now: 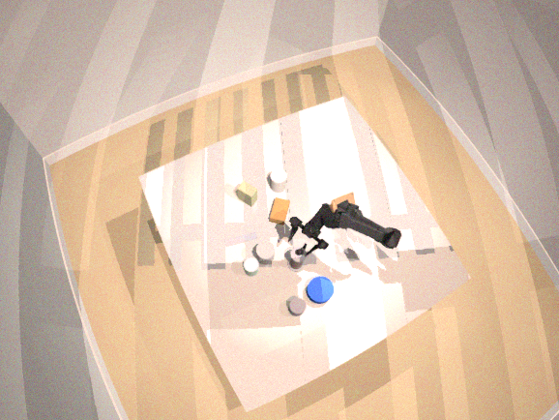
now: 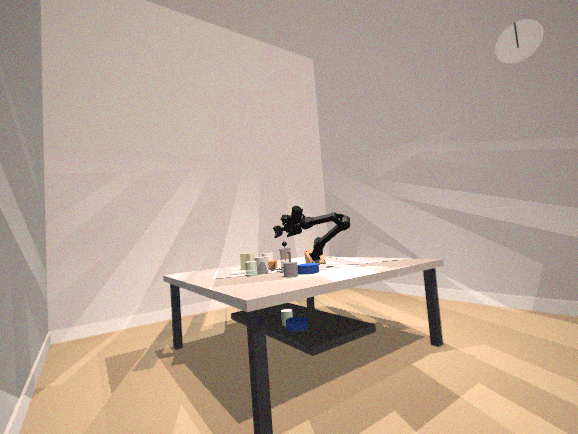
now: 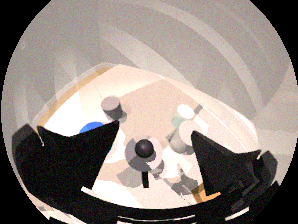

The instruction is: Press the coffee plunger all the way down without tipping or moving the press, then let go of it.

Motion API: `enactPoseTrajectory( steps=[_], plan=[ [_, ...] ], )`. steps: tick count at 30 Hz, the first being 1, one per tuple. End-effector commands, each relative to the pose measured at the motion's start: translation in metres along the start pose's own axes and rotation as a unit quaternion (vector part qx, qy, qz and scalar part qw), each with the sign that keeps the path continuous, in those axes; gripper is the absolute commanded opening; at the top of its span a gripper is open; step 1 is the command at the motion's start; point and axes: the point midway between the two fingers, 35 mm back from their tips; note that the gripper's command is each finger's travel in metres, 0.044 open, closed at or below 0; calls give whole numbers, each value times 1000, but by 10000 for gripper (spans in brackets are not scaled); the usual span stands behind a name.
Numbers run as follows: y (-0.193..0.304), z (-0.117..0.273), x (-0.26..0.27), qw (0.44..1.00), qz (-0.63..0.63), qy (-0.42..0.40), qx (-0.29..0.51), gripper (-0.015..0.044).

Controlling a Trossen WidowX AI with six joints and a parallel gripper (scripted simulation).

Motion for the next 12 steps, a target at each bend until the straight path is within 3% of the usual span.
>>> enactPoseTrajectory(
  steps=[1, 12],
  plan=[
    [-27, 25, 15, 1000, 5, -6, -1, 440],
    [-27, 26, 15, 1000, 5, -7, -2, 440]
  ],
)
Point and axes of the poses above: the point midway between the two fingers, 35 mm back from their tips, its own z axis back along the fingers, its own x axis across the jaws, y = z × x, and after that the axes turned 11 degrees about -z, right-handed
